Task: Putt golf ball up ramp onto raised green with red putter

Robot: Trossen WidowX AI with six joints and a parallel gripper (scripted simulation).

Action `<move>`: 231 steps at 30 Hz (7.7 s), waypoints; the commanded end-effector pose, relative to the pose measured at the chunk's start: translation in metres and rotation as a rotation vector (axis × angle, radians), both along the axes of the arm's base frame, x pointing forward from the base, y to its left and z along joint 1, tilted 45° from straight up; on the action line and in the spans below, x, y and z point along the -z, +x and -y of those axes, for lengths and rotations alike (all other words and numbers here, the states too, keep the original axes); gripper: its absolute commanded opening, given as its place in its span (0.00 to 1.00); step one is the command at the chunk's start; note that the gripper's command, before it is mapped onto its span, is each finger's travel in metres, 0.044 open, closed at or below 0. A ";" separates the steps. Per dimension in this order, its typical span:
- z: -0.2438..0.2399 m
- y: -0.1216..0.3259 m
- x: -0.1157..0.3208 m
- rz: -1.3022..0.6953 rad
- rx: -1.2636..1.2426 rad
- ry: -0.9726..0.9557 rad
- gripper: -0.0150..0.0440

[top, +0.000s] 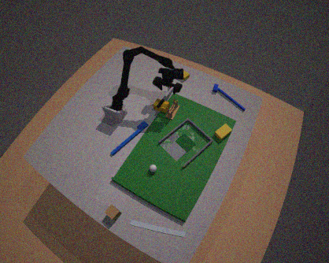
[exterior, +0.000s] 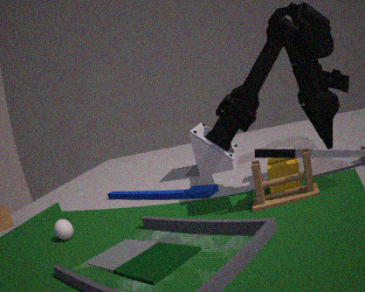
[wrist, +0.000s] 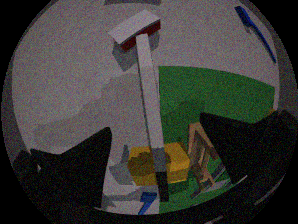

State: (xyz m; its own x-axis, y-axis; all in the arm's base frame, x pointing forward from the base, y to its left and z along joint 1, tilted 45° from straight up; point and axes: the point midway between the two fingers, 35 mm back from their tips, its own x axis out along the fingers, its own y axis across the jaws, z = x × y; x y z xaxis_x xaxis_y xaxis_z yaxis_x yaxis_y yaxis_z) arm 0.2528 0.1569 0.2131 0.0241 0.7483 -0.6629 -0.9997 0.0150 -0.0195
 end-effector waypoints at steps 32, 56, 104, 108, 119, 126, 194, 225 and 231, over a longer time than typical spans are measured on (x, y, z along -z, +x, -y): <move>-0.035 0.001 0.032 0.004 0.001 0.004 0.91; -0.026 0.003 0.024 0.004 0.000 -0.001 0.25; 0.174 0.097 0.070 -0.200 0.500 -0.285 0.25; 0.195 0.106 0.089 -0.214 0.524 -0.365 0.25; 0.260 0.126 0.143 -0.263 0.585 -0.602 0.25; 0.302 0.131 0.177 -0.301 0.614 -0.753 0.25; 0.412 0.101 0.352 -0.506 0.651 -1.357 0.25; 0.420 0.095 0.369 -0.509 0.651 -1.351 0.25; 0.370 0.129 0.318 -0.507 0.650 -1.348 0.25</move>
State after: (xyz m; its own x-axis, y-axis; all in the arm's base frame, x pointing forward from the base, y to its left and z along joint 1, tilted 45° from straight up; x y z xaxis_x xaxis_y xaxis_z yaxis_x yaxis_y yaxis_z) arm 0.3539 -0.2429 -0.1366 -0.3658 -0.4156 -0.8328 -0.7243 0.6890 -0.0257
